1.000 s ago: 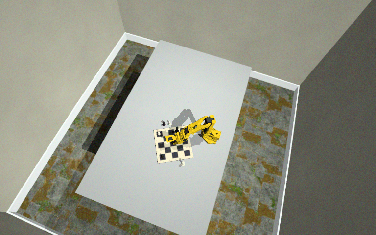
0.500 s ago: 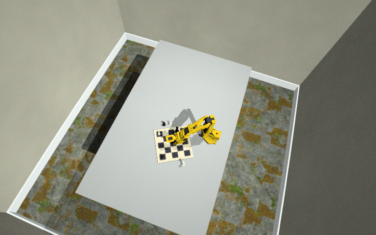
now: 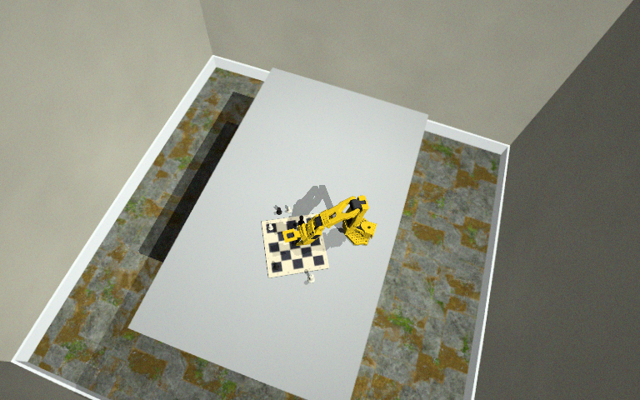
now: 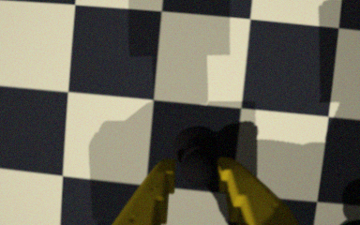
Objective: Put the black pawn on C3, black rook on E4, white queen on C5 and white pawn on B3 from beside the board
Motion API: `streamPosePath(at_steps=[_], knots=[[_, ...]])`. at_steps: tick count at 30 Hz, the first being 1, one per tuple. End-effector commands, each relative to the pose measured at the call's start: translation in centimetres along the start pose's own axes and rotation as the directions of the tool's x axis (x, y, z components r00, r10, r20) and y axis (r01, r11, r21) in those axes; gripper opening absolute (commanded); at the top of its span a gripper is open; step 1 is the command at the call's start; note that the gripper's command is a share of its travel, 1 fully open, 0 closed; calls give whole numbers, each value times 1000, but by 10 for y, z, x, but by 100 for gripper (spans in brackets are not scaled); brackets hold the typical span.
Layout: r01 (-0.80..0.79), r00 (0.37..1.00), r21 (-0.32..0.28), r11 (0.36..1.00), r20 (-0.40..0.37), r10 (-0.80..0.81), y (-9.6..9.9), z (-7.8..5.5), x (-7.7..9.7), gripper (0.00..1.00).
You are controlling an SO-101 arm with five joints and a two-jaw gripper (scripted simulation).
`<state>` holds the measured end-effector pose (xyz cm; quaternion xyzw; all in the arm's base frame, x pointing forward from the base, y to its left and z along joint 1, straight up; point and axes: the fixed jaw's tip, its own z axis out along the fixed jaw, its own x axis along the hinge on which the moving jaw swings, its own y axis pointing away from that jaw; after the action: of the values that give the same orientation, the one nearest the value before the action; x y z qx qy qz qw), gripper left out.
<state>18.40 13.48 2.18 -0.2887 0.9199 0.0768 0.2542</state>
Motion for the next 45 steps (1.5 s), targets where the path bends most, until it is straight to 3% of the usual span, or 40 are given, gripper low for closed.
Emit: streamPosePath(at_steps=[1,4,19,27,41,45], knots=[[-3,1000,-4,1000,10,3,2,-8,-6,9],[-3,1000,-4,1000,10,3,1,-10,-7,9],[-3,1000,-4,1000,11,3,1,-44,-27,9],[-3,1000,-4,1000,11,3,1,-53,-32,9],[-7,1000,-2,1000,11,7,0,-57,-34,9],[-66,998,33,997,13,66,-16,-55,-45,10]])
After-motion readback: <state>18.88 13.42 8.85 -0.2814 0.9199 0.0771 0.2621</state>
